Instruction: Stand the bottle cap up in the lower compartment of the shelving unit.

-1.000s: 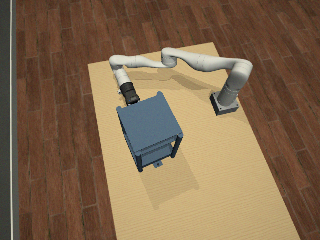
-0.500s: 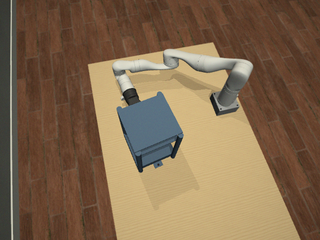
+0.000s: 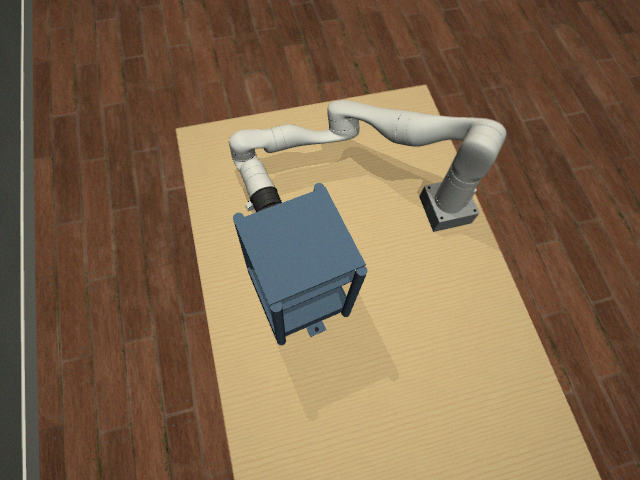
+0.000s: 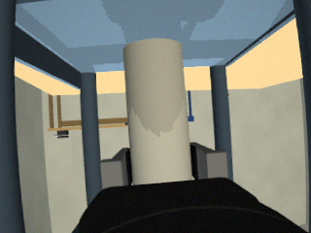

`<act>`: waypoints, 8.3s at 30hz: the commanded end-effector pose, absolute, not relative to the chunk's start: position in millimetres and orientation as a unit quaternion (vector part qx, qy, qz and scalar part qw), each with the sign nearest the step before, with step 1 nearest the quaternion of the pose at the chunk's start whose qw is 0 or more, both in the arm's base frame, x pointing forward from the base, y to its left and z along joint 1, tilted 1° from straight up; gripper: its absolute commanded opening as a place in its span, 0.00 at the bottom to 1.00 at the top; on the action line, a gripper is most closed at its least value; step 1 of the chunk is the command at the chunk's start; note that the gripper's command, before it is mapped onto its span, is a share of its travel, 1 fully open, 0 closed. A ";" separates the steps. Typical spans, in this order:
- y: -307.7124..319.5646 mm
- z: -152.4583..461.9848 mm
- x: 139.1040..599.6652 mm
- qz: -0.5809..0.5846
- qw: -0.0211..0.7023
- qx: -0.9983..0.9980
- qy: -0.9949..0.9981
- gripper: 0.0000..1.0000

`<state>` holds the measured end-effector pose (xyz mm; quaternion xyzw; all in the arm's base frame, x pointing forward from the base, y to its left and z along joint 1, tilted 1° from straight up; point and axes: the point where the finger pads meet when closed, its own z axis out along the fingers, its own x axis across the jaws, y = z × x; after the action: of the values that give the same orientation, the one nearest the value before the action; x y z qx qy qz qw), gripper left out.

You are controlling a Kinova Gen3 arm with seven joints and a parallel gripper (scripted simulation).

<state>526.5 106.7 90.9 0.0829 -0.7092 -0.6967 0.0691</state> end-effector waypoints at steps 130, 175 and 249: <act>117.4 62.9 522.9 -0.695 0.070 0.077 -0.711 0.40; 112.1 62.8 524.4 -0.695 0.070 0.077 -0.711 1.00; 61.3 64.3 535.6 -0.695 0.070 0.077 -0.711 1.00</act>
<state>534.6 62.8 60.8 0.0715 -0.7116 -0.6951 0.0732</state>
